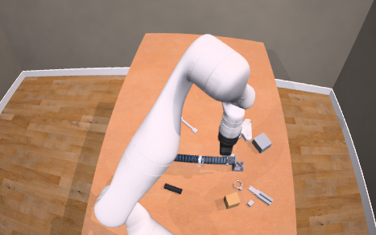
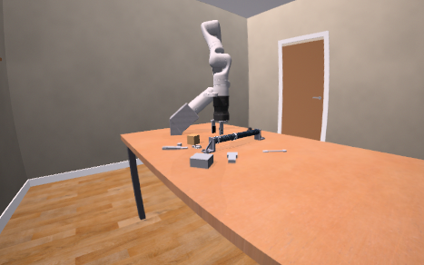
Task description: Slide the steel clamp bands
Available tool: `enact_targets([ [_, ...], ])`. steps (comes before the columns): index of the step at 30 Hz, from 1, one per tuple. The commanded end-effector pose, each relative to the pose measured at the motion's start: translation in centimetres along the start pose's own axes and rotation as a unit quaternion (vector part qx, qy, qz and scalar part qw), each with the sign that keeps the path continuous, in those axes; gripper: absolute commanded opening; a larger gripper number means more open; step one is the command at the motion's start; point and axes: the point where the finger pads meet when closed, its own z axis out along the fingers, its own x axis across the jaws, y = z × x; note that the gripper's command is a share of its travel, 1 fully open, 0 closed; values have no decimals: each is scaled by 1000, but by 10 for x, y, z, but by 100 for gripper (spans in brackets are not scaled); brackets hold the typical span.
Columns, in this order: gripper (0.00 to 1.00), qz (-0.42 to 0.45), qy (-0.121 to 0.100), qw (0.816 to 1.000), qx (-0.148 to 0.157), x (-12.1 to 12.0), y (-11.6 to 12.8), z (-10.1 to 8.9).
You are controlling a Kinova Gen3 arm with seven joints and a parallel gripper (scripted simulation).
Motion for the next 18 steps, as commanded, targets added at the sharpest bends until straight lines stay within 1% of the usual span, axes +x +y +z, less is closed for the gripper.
enact_targets([
  [1, 100, 0, -1, 1000, 1, 0, 0, -1],
  [6, 100, 0, -1, 1000, 1, 0, 0, 3],
  [14, 100, 0, -1, 1000, 1, 0, 0, 36],
  [18, 100, 0, -1, 1000, 1, 0, 0, 39],
])
